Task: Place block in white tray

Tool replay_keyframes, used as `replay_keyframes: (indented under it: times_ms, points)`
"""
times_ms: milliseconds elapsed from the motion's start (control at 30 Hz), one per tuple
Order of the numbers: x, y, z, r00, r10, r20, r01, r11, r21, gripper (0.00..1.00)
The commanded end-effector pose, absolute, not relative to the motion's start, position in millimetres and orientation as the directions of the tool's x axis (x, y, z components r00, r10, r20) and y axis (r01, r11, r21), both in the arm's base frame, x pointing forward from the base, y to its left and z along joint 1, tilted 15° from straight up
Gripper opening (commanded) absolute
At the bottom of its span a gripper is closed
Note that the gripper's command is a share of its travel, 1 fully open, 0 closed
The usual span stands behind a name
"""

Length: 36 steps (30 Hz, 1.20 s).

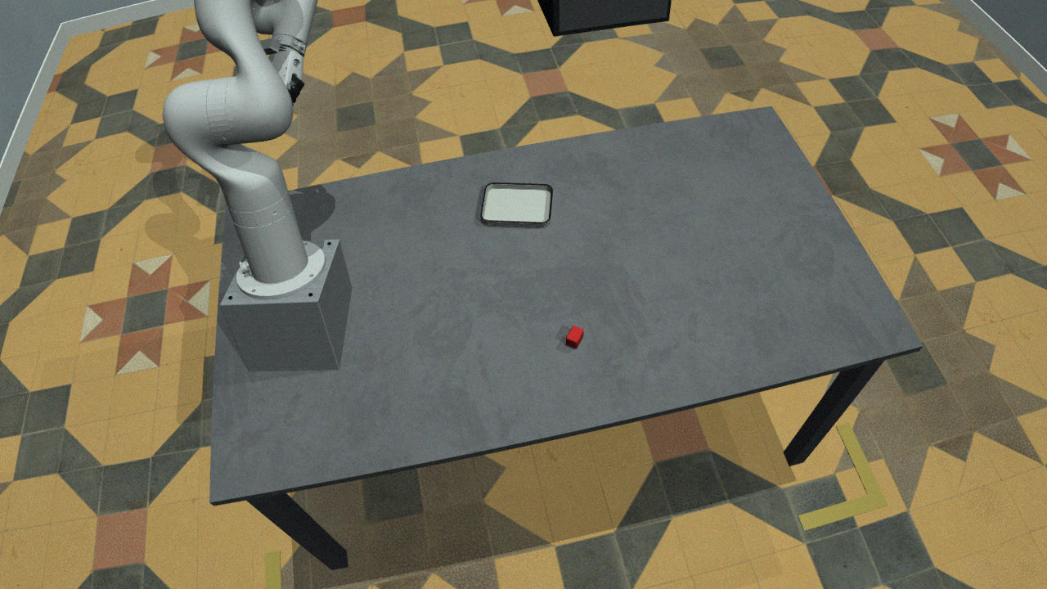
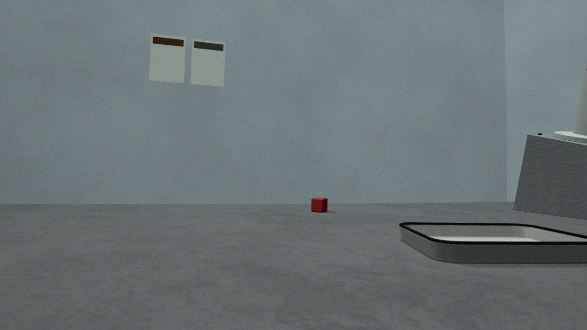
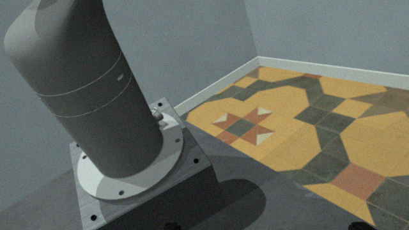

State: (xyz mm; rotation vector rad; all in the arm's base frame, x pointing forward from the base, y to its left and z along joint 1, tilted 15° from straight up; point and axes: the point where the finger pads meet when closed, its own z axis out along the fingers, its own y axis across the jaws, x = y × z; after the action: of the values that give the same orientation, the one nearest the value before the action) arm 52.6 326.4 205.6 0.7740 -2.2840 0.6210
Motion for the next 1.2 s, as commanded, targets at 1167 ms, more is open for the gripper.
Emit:
replay_keyframes:
  times_ms: [1167]
  points:
    - [223.7,338.7,137.6,-0.810,0.172,0.561,0.026,0.966,-0.258,0.60]
